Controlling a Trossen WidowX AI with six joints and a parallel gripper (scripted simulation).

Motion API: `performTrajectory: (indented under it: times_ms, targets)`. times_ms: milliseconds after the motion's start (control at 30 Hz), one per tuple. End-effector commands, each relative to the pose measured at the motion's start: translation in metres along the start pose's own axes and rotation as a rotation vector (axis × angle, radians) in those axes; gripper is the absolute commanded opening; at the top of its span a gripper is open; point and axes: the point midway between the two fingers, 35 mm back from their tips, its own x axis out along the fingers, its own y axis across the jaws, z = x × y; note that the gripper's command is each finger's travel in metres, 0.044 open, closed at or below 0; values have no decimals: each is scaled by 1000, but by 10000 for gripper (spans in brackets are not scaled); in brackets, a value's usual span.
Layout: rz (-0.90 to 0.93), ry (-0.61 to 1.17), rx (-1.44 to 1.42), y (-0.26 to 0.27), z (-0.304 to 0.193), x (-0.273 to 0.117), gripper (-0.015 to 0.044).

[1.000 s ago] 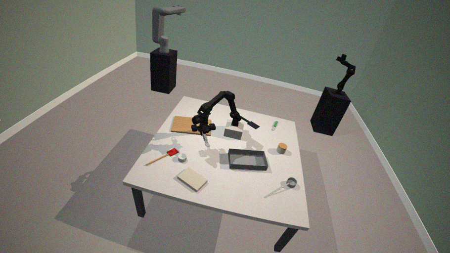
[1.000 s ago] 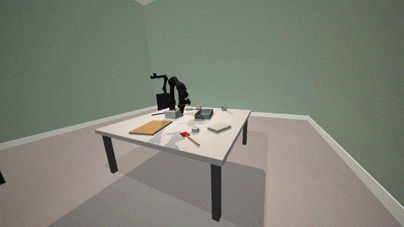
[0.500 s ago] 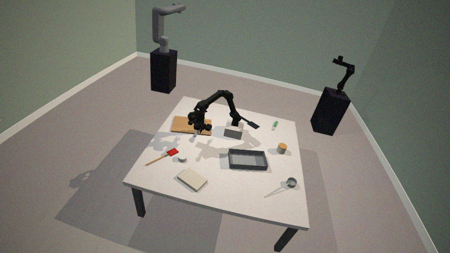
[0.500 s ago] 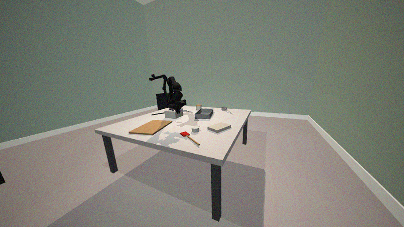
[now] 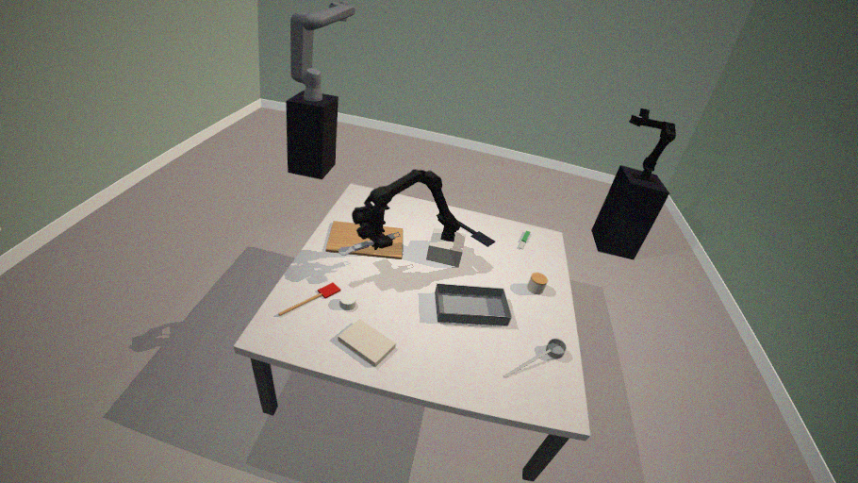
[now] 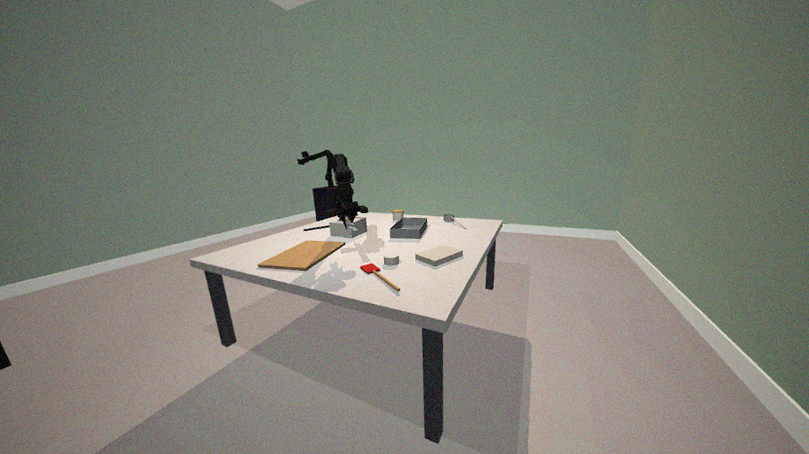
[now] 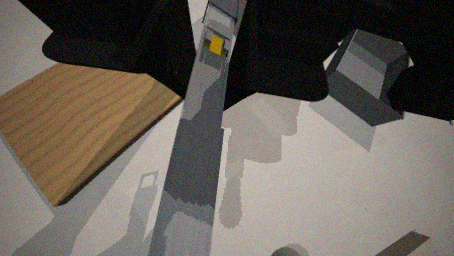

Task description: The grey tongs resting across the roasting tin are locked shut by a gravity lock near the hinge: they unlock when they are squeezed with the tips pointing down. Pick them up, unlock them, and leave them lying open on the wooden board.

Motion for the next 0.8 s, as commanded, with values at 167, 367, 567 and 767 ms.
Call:
performTrajectory:
  times_ms: [167, 367, 567, 767]
  targets:
    - [3, -9, 362, -24, 2, -3, -150]
    - [2, -8, 613, -41, 0, -2, -150]
    - [2, -8, 863, -59, -2, -3, -150]
    - [1, -9, 1112, -75, -4, -3, -150]
